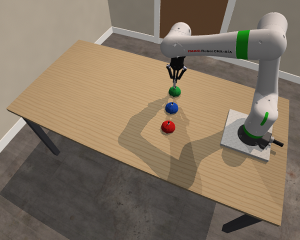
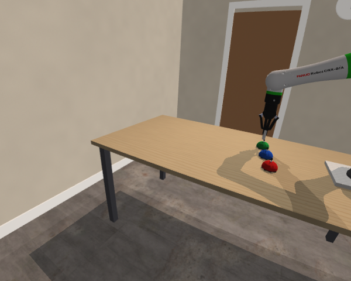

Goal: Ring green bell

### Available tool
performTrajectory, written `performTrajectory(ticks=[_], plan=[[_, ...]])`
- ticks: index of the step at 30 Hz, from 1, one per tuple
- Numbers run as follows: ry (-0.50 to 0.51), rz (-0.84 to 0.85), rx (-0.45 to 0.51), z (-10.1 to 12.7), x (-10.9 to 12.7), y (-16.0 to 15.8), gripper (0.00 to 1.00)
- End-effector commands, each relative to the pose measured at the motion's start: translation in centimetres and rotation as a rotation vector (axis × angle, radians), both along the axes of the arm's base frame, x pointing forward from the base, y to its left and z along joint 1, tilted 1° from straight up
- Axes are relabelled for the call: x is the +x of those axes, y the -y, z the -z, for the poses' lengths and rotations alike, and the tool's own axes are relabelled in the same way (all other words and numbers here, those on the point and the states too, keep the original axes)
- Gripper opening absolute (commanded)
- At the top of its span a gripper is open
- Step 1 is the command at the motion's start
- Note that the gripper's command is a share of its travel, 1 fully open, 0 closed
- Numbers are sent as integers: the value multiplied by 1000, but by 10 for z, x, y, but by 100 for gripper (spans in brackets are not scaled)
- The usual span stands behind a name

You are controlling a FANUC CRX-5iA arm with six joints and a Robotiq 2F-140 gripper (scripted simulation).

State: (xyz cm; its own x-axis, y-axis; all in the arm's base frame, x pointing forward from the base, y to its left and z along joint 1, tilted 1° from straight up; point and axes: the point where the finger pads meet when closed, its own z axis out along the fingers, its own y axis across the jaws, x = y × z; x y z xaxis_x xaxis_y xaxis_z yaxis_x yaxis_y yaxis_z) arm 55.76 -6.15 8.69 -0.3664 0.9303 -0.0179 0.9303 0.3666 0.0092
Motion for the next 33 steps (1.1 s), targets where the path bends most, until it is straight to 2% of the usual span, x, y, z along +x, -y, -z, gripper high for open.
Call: performTrajectory(ticks=[1,33], plan=[[0,0,0,0,0,0,0],[0,0,0,3,0,0,0]])
